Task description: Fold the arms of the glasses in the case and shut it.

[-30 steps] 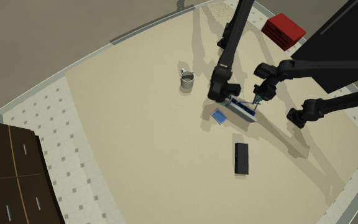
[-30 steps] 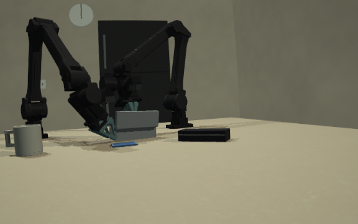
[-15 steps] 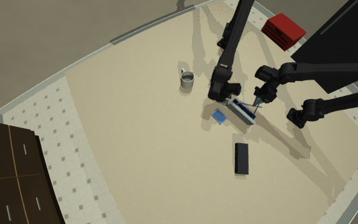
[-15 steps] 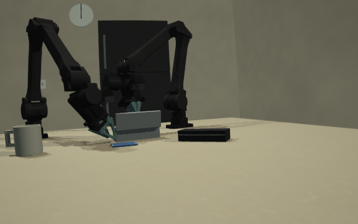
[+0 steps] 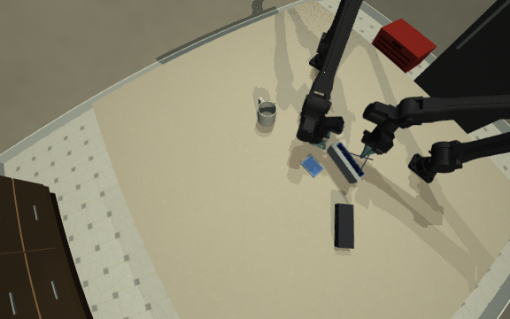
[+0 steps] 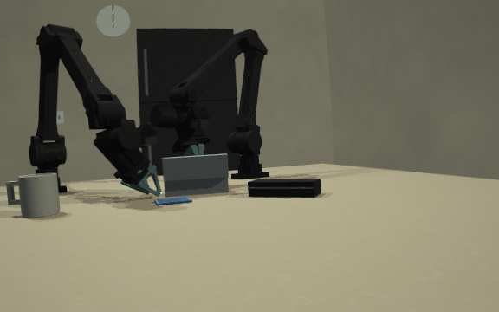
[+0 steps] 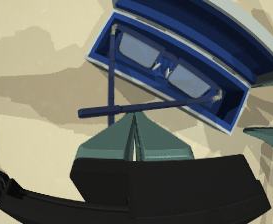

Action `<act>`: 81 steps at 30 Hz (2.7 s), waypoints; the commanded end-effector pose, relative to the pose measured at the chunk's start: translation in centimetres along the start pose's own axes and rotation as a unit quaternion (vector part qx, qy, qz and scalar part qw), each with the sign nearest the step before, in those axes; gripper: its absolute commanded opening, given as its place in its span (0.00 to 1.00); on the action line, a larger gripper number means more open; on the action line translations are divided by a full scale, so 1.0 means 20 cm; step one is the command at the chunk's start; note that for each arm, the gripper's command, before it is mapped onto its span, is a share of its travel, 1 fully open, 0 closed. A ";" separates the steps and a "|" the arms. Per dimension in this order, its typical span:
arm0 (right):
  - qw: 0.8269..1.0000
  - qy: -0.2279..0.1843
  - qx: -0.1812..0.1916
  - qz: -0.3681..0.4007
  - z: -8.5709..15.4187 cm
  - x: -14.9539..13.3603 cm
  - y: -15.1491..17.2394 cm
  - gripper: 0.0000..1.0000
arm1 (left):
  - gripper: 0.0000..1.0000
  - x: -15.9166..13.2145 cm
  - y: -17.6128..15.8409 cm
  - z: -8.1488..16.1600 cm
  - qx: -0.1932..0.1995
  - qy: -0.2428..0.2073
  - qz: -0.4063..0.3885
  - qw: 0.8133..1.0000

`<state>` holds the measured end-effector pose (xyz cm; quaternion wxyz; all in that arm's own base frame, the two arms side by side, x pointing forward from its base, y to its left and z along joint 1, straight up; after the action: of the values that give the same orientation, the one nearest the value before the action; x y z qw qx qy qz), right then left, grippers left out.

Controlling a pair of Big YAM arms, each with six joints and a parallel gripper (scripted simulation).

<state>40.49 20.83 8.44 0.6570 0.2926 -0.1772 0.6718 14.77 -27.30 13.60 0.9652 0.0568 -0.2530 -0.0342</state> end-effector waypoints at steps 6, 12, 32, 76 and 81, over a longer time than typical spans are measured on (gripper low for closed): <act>1.000 -0.005 -0.008 0.013 0.02 0.03 -0.05 0.57 | 0.00 0.09 -0.10 0.10 -0.038 -0.016 -0.002 0.999; 1.000 -0.005 -0.008 0.012 0.02 0.03 -0.05 0.57 | 0.00 0.08 -0.10 0.11 -0.034 -0.013 -0.004 0.999; 1.000 -0.005 -0.008 0.012 0.02 0.03 -0.05 0.57 | 0.00 0.08 -0.10 0.13 -0.038 -0.014 0.006 0.999; 1.000 -0.005 -0.008 0.012 0.02 0.03 -0.05 0.57 | 0.00 0.08 0.06 0.00 -0.057 -0.017 -0.065 0.996; 1.000 -0.005 -0.008 0.012 0.02 0.03 -0.05 0.57 | 0.00 0.09 0.07 0.00 -0.062 -0.019 -0.074 0.995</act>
<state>40.48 20.82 8.43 0.6565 0.2924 -0.1774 0.6724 15.80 -26.13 14.08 0.9594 0.0241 -0.2561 -0.1158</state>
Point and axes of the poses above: on each arm, the point where the finger pads meet when closed, its own z axis back along the fingers, its own y axis across the jaws, x = y × z, the point moved 9 cm from there along z, back along the fingers, and after that the axes turned 13 degrees about -z, right-handed, at the moved point
